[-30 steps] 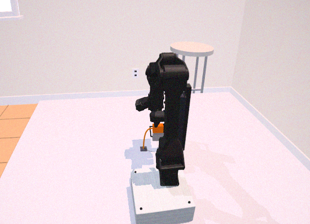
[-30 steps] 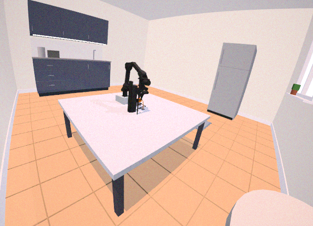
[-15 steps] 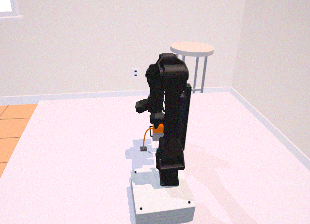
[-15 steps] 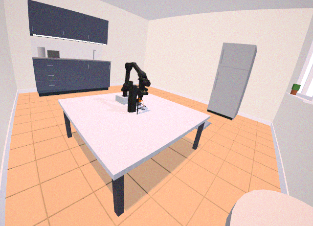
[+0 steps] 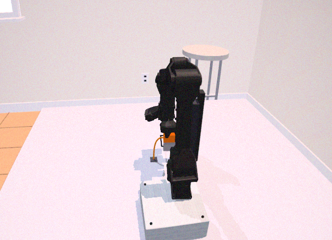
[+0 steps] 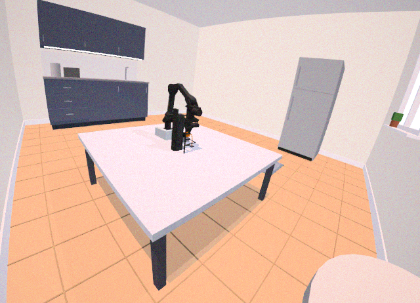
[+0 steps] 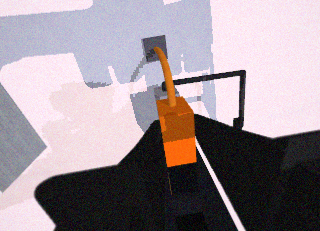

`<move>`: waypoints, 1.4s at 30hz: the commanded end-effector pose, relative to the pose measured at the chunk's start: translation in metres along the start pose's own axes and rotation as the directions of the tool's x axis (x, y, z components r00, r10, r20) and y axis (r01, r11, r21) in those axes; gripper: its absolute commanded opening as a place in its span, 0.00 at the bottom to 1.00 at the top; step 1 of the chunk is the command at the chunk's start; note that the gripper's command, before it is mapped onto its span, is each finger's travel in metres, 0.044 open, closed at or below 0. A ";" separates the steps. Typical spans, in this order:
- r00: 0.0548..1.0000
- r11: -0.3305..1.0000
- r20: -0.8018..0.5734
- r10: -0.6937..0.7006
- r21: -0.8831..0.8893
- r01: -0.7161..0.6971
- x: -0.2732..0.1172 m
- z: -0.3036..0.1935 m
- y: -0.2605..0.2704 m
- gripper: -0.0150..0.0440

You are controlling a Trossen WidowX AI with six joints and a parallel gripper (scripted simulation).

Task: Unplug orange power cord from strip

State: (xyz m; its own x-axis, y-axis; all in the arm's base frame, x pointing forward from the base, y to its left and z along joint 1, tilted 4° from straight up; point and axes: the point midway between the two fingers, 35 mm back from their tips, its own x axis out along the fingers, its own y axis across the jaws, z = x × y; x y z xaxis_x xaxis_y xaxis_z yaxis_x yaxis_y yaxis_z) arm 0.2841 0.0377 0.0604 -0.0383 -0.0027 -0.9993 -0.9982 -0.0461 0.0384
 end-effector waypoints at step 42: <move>1.000 1.000 0.010 0.001 -0.009 -0.001 -0.002 0.046 0.003 0.88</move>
State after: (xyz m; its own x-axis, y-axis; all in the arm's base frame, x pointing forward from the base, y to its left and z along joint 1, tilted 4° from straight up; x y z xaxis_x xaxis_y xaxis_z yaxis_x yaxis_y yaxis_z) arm 0.2794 0.0815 0.0624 -0.0393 0.0076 -0.9992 -0.9980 -0.0498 0.0388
